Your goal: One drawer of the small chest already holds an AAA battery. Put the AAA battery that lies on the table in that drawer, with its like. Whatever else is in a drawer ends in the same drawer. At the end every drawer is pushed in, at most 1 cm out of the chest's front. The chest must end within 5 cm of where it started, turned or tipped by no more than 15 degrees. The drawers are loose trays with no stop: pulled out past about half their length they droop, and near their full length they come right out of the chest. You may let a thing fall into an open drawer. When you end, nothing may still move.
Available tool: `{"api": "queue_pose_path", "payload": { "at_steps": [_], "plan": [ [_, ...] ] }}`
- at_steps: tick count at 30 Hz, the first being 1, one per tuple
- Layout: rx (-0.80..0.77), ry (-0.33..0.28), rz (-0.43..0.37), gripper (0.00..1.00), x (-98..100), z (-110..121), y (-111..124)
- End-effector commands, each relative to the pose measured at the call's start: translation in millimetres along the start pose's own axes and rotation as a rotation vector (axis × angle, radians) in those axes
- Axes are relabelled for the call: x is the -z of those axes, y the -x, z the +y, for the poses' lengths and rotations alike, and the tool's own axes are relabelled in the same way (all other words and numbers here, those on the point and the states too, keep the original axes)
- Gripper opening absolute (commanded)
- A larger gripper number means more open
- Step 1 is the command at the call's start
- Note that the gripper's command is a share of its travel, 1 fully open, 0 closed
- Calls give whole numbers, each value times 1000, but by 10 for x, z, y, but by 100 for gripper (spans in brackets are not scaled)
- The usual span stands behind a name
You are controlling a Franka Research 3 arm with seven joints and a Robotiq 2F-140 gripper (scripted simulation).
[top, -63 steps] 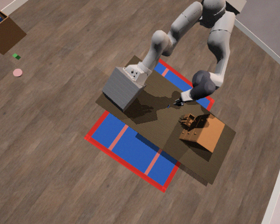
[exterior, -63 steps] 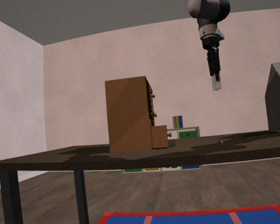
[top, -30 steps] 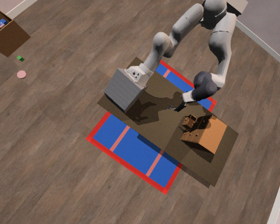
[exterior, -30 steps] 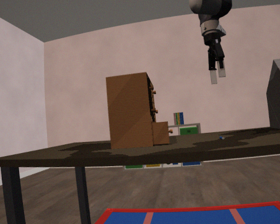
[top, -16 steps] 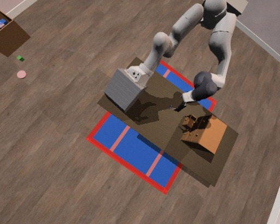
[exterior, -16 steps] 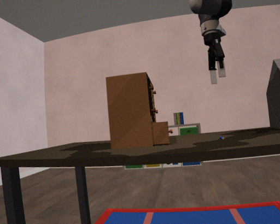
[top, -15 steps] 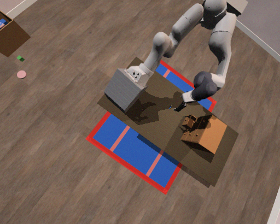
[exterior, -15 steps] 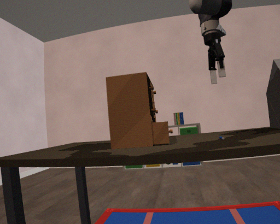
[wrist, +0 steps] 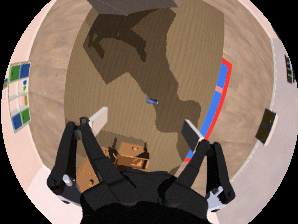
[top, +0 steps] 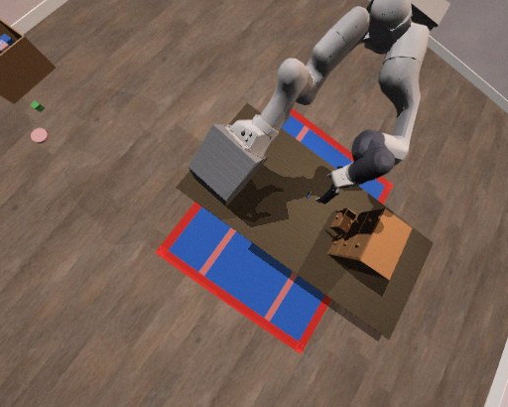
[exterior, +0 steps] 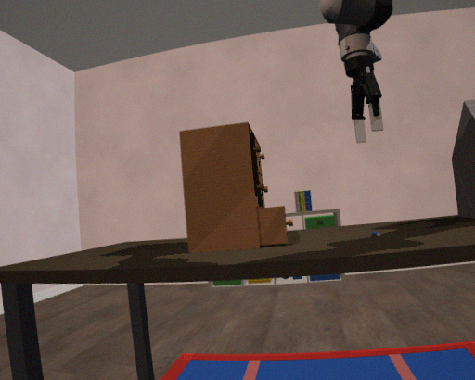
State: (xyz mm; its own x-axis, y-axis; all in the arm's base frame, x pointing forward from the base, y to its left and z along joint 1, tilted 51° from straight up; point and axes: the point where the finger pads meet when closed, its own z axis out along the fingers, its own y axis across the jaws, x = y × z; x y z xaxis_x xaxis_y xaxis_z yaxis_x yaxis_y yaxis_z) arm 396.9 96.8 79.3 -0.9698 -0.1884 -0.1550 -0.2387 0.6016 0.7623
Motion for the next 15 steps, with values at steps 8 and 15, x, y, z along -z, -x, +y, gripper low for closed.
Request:
{"api": "queue_pose_path", "payload": {
  "at_steps": [8,15],
  "plan": [
    [116,1,0,100,-1,-3,49],
    [210,1,0,100,-3,-4,93]
  ]
}}
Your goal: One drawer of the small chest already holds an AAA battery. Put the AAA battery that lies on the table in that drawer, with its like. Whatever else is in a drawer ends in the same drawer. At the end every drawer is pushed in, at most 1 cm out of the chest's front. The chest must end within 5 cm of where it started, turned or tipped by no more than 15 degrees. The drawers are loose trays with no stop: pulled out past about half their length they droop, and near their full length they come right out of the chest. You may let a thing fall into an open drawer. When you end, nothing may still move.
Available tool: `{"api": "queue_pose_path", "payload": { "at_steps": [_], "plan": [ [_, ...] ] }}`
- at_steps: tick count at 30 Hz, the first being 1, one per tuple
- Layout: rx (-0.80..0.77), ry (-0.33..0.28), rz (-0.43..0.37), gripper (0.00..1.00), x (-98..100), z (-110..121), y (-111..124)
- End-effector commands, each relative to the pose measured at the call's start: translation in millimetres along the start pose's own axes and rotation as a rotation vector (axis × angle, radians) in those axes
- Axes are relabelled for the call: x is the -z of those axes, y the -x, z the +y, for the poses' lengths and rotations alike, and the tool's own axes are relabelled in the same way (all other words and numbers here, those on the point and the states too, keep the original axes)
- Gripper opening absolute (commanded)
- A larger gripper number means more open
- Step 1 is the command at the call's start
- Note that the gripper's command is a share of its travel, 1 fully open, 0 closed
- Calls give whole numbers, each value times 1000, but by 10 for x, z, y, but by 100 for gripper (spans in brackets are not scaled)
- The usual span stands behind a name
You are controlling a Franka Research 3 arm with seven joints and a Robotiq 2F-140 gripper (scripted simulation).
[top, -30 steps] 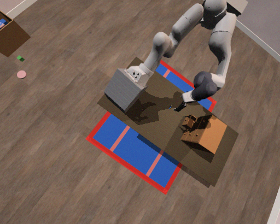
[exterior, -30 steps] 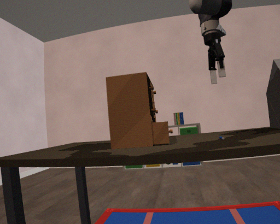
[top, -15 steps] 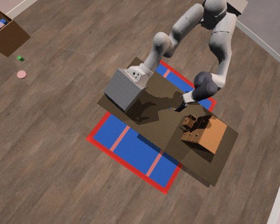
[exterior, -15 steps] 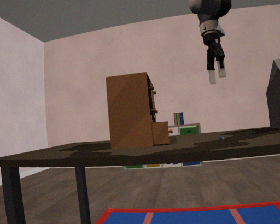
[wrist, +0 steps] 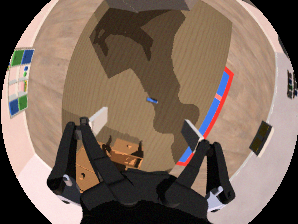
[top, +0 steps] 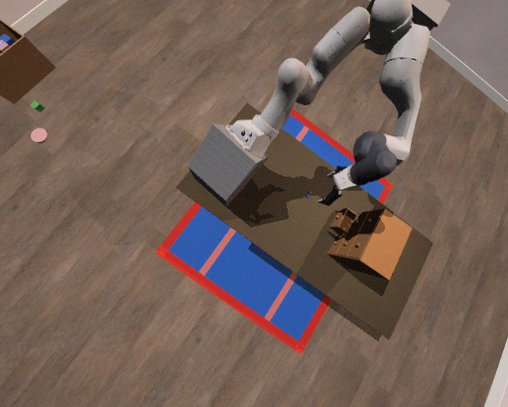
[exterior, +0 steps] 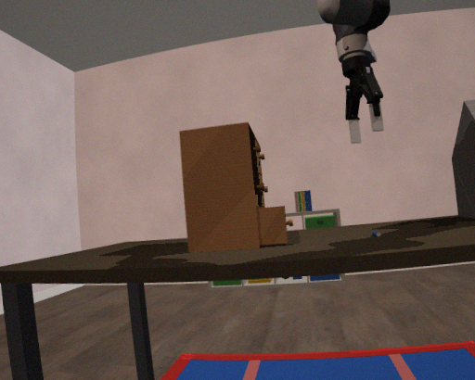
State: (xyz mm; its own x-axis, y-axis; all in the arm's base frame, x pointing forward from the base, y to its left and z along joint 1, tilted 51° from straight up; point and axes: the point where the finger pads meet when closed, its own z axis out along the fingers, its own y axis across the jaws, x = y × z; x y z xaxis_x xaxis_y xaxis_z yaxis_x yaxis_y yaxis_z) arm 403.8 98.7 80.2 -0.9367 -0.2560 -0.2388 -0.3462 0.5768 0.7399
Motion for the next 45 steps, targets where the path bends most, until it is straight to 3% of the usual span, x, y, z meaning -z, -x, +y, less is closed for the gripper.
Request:
{"api": "queue_pose_path", "payload": {
  "at_steps": [1,19,45],
  "plan": [
    [98,1,-2,100,3,-9,20],
    [378,1,-2,100,-1,-28,149],
    [1006,2,-2,100,-10,-71,440]
  ]
}}
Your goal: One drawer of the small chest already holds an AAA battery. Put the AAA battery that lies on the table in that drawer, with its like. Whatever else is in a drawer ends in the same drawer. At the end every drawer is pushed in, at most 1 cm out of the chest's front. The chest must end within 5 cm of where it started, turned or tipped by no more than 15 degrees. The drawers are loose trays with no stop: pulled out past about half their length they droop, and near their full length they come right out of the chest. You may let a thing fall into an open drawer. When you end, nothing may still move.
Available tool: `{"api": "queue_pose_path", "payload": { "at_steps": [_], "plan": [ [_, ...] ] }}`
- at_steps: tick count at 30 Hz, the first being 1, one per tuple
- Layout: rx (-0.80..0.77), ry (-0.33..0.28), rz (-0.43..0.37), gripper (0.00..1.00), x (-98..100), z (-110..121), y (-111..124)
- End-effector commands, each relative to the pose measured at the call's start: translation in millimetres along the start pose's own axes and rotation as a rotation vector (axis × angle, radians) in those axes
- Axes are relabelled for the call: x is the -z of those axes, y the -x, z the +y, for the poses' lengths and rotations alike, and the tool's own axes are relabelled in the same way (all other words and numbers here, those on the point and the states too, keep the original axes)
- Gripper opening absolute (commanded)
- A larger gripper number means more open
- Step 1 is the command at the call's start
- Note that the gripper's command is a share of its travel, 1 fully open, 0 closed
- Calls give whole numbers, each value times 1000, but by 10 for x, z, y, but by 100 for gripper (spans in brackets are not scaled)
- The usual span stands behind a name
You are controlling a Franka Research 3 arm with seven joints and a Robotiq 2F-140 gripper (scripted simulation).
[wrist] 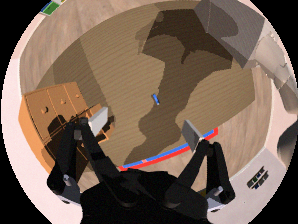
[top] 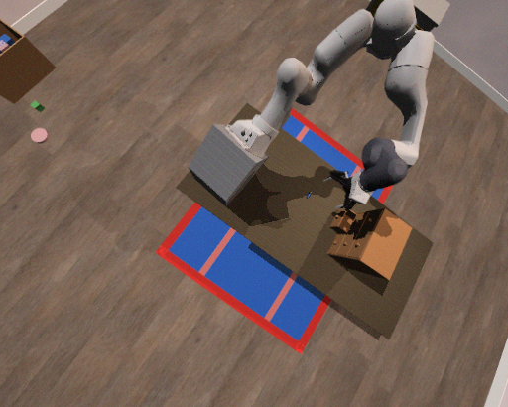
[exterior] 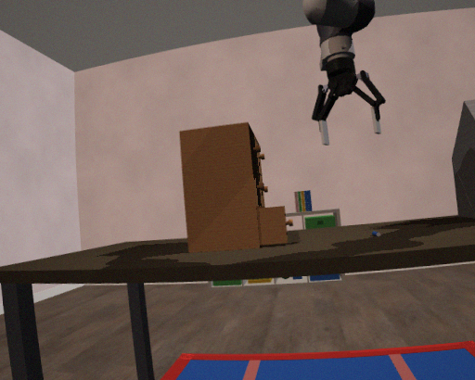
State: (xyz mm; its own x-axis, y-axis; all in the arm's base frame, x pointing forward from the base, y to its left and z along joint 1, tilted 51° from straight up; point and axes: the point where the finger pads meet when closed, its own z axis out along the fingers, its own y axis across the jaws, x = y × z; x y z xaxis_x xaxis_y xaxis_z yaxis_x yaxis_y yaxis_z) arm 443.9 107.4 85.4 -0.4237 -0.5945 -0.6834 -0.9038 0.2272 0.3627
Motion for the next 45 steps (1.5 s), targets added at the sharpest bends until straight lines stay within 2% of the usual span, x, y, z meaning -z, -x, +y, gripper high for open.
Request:
{"api": "queue_pose_path", "payload": {
  "at_steps": [1,6,8,23,25,40,42,45],
  "plan": [
    [257,-6,-12,100,4,-46,15],
    [407,-6,-11,100,3,-102,57],
    [407,-6,-11,100,3,-102,57],
    [845,-7,-9,100,-1,-273,186],
    [845,-7,-9,100,-1,-273,186],
    [1291,-8,-7,100,-6,-437,310],
    [1291,-8,-7,100,-6,-437,310],
    [1385,-9,-7,100,-6,-468,333]
  ]
}}
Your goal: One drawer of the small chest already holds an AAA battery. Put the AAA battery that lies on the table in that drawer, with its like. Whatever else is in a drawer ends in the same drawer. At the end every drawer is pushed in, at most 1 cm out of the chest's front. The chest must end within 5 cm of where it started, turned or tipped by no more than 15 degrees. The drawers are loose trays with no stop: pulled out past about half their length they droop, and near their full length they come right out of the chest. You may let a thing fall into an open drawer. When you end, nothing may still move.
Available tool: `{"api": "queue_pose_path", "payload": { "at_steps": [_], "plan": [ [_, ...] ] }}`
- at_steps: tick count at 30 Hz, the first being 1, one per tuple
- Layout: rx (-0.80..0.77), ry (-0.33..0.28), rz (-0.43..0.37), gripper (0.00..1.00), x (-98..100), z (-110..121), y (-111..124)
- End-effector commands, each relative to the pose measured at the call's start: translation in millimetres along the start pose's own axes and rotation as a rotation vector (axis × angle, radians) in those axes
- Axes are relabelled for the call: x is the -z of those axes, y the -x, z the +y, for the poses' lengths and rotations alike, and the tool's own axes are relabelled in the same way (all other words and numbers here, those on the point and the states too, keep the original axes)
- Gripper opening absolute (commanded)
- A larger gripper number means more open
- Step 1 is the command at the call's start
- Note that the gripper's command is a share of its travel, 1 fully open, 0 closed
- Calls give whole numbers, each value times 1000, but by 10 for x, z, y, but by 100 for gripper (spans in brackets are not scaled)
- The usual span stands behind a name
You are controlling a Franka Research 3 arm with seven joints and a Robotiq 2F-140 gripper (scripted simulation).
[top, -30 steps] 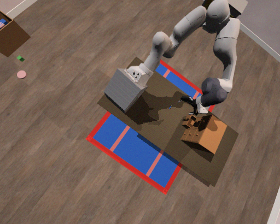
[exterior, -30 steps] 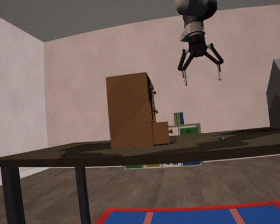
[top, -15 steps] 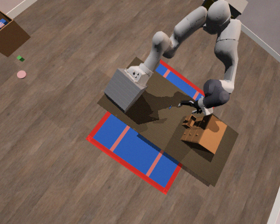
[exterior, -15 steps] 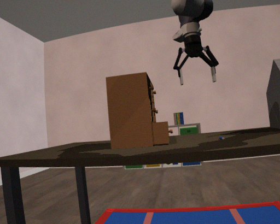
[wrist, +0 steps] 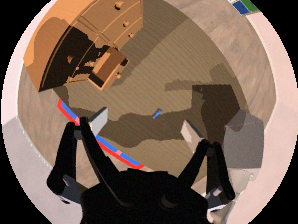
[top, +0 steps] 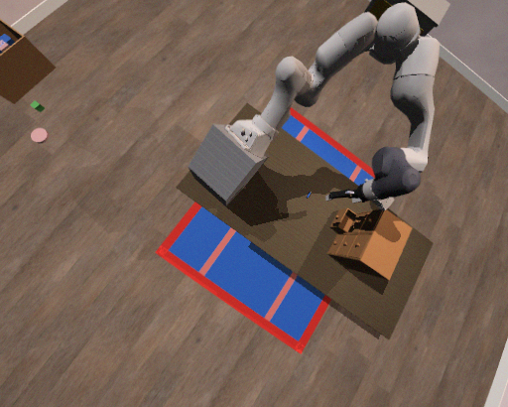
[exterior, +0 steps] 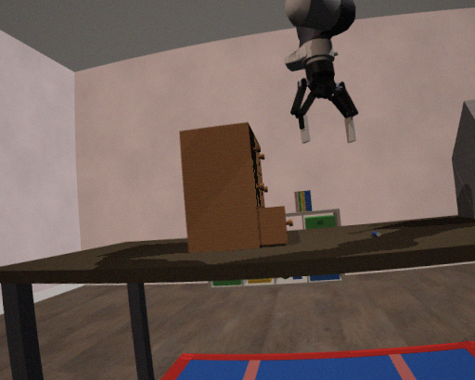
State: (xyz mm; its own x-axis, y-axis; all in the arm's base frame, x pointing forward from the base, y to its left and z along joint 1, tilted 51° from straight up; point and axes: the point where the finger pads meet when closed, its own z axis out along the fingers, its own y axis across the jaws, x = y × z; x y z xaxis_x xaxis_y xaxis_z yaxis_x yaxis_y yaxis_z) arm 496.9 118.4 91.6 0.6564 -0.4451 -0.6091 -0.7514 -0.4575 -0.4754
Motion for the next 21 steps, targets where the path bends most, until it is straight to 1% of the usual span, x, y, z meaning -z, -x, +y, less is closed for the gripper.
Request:
{"api": "queue_pose_path", "payload": {
  "at_steps": [1,12,14,21],
  "plan": [
    [255,-17,3,100,7,-25,-39],
    [525,-16,5,100,5,-135,-100],
    [525,-16,5,100,5,-135,-100],
    [670,-15,7,100,5,-194,-134]
  ]
}}
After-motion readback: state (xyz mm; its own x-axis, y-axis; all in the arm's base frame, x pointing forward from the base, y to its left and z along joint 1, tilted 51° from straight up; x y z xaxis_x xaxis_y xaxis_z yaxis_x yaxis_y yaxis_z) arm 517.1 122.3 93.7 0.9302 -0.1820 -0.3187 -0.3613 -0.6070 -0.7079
